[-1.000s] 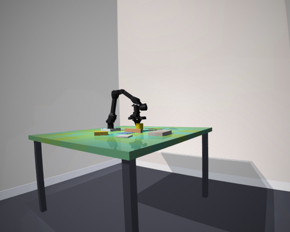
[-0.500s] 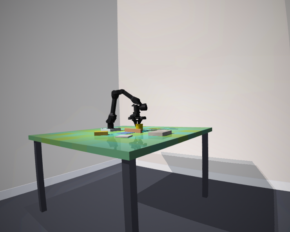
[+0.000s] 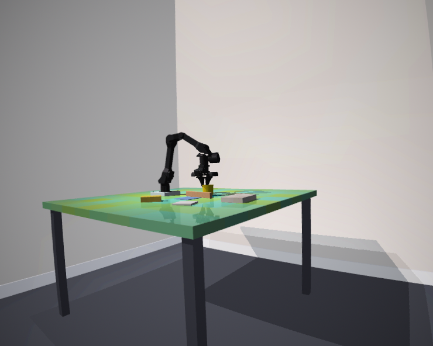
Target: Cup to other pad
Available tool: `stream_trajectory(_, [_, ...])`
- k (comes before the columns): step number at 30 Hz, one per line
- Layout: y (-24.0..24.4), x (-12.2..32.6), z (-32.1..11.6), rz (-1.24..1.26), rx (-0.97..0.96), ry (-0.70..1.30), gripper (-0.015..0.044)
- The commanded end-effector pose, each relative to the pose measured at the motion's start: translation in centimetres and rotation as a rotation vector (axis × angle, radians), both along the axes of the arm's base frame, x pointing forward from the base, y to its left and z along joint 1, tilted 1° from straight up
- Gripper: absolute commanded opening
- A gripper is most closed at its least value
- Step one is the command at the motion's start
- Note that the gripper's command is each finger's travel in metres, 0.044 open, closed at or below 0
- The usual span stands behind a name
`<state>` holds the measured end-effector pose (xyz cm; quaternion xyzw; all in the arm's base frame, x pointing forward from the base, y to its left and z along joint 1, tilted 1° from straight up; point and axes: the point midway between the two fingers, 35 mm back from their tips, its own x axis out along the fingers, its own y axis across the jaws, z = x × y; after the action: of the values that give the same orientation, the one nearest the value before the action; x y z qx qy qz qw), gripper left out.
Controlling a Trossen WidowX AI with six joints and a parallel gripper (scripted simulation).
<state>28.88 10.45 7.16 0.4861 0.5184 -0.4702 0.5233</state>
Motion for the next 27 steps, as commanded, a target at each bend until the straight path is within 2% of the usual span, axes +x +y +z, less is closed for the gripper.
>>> stream_trajectory(1, [0.0, 0.1, 0.7, 0.000, 0.003, -0.005, 0.0146])
stream_trajectory(25, [-0.2, -0.1, 3.8, -0.003, 0.005, -0.004, 0.0146])
stream_trajectory(27, [-0.2, -0.1, 3.4, -0.005, 0.000, -0.001, 0.0199])
